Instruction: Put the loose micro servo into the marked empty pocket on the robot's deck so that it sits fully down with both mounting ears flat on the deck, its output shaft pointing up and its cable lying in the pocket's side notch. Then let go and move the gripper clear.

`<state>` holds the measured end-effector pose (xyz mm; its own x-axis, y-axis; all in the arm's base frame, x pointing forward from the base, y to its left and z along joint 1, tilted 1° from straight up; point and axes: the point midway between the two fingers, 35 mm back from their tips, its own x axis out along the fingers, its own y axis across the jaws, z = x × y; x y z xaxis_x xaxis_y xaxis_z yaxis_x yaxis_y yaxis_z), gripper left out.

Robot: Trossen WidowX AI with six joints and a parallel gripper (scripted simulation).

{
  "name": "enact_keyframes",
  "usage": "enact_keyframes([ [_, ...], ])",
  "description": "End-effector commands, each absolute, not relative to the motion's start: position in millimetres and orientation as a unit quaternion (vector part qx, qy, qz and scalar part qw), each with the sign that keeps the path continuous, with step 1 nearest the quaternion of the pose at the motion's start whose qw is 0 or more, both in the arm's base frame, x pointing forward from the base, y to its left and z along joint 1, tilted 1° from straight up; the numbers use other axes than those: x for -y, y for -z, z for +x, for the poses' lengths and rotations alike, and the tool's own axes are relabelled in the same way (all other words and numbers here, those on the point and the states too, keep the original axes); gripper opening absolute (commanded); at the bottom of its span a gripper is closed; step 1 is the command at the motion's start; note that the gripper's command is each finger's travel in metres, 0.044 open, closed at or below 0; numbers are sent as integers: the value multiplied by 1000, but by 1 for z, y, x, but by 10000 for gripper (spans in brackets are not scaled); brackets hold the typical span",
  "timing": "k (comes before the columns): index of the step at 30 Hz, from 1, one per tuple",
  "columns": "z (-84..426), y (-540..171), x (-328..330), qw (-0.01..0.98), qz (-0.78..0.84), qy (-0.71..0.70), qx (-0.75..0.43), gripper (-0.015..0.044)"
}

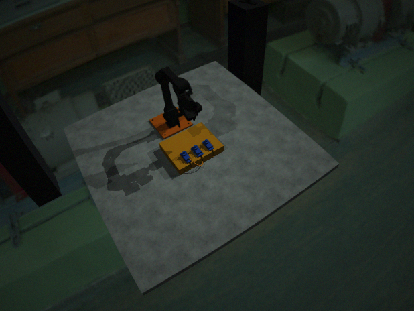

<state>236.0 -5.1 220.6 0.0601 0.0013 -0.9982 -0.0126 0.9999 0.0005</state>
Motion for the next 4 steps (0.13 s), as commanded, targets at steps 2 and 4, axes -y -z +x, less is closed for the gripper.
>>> enact_keyframes([
  [2,236,-220,5,726,-5,-5,-688,440],
  [4,236,-220,5,726,-5,-5,-688,440],
])
